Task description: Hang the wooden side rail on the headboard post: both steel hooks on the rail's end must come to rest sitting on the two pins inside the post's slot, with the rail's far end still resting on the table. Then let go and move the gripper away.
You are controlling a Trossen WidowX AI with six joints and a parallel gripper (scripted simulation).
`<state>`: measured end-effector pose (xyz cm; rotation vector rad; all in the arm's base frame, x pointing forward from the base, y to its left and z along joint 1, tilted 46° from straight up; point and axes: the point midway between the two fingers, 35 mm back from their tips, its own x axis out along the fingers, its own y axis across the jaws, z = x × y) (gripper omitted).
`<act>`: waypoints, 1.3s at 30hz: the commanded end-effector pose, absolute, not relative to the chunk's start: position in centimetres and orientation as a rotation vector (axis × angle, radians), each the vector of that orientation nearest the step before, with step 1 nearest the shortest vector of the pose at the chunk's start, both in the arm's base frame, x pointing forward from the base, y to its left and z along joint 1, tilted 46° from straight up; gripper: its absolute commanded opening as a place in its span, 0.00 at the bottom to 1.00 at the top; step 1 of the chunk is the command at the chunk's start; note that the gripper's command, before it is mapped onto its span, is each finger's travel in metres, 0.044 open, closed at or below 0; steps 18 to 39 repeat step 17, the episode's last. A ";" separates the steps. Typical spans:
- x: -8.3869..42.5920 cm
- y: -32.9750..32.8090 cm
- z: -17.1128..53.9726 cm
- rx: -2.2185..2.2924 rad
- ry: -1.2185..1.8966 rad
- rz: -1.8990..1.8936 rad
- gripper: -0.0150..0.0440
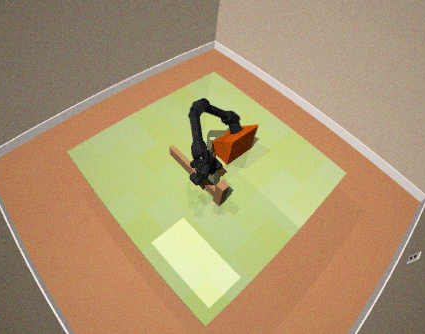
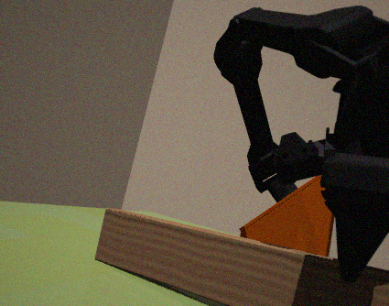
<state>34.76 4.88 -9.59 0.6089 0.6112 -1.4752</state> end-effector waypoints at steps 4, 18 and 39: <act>34.9 3.6 -8.1 0.615 0.605 -1.475 1.00; 35.1 3.8 -8.3 0.626 0.601 -1.480 1.00; 35.1 3.8 -8.3 0.626 0.601 -1.480 1.00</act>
